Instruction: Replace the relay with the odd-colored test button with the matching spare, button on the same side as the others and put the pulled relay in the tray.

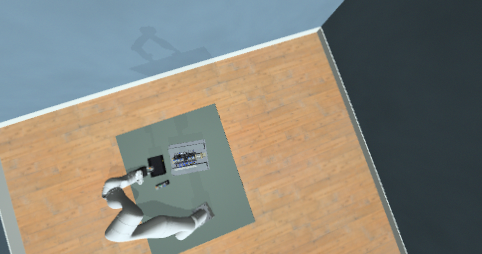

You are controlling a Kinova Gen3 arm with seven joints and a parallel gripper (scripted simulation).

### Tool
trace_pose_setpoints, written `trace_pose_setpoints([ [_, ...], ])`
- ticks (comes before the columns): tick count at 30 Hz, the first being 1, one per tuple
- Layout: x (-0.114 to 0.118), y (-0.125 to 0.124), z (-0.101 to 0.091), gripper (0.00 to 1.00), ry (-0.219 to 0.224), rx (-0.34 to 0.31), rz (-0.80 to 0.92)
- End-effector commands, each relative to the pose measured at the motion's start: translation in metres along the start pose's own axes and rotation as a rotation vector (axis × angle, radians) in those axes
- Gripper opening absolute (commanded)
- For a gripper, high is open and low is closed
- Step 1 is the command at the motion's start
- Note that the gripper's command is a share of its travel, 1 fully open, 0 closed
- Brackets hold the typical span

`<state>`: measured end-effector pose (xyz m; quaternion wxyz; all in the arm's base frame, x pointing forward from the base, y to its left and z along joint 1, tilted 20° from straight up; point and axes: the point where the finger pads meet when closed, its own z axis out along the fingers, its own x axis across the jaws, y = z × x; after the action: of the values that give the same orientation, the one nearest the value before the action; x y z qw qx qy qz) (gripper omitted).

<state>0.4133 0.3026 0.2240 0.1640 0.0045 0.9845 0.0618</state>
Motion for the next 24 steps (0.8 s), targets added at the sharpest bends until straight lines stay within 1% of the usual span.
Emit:
trace_pose_setpoints([
  [1, -0.001, -0.001, -0.001, 0.0, -0.003, -0.001, 0.001],
  [3, -0.001, -0.001, -0.001, 0.0, -0.003, -0.001, 0.001],
  [18, -0.001, -0.001, 0.029, 0.0, -0.003, -0.001, 0.001],
  [21, -0.003, -0.001, 0.029, 0.0, -0.008, -0.003, 0.003],
  [24, -0.003, -0.002, 0.038, 0.0, -0.007, -0.003, 0.003],
])
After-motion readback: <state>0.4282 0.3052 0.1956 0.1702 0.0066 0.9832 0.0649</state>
